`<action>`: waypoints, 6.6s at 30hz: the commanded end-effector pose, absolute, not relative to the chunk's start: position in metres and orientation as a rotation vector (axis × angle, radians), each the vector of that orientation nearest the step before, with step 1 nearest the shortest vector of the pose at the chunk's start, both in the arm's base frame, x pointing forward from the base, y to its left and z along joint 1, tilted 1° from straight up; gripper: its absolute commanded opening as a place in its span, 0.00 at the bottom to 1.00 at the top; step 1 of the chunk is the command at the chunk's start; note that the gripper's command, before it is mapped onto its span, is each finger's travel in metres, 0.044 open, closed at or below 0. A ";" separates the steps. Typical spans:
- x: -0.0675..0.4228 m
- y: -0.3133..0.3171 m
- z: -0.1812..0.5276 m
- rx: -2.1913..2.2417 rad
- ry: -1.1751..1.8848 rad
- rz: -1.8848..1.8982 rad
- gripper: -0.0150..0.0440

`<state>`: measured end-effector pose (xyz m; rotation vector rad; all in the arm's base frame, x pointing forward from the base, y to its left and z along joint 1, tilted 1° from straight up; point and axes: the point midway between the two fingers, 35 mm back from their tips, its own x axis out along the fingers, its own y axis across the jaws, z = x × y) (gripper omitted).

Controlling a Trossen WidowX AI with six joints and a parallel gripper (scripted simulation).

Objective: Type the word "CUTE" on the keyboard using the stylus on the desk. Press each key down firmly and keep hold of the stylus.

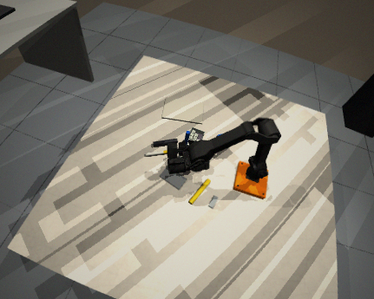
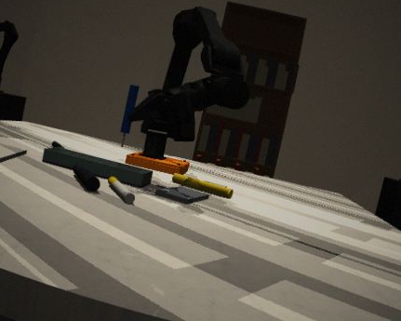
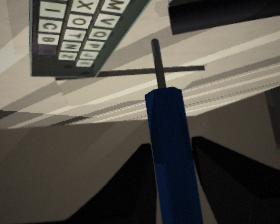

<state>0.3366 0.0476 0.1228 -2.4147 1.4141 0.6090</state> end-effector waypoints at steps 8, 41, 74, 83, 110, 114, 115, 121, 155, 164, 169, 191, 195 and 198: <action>0.337 0.048 0.109 -2.425 1.409 0.606 0.25; 0.337 0.048 0.086 -2.425 1.409 0.607 0.39; 0.337 0.048 0.070 -2.425 1.409 0.607 0.39; 0.337 0.048 0.077 -2.425 1.409 0.607 0.39; 0.331 0.015 0.106 -2.418 1.406 0.619 0.25; 0.327 -0.003 0.107 -2.420 1.407 0.618 0.25; 0.326 -0.007 0.108 -2.421 1.407 0.617 0.25; 0.317 -0.033 0.110 -2.431 1.411 0.605 0.25; 0.317 -0.039 0.081 -2.431 1.414 0.604 0.39; 0.317 -0.039 0.078 -2.431 1.414 0.604 0.39; 0.317 -0.039 0.076 -2.431 1.414 0.604 0.39; 0.317 -0.040 0.070 -2.431 1.414 0.604 0.39; 0.317 -0.039 0.073 -2.431 1.414 0.604 0.39; 0.317 -0.039 0.083 -2.431 1.414 0.604 0.39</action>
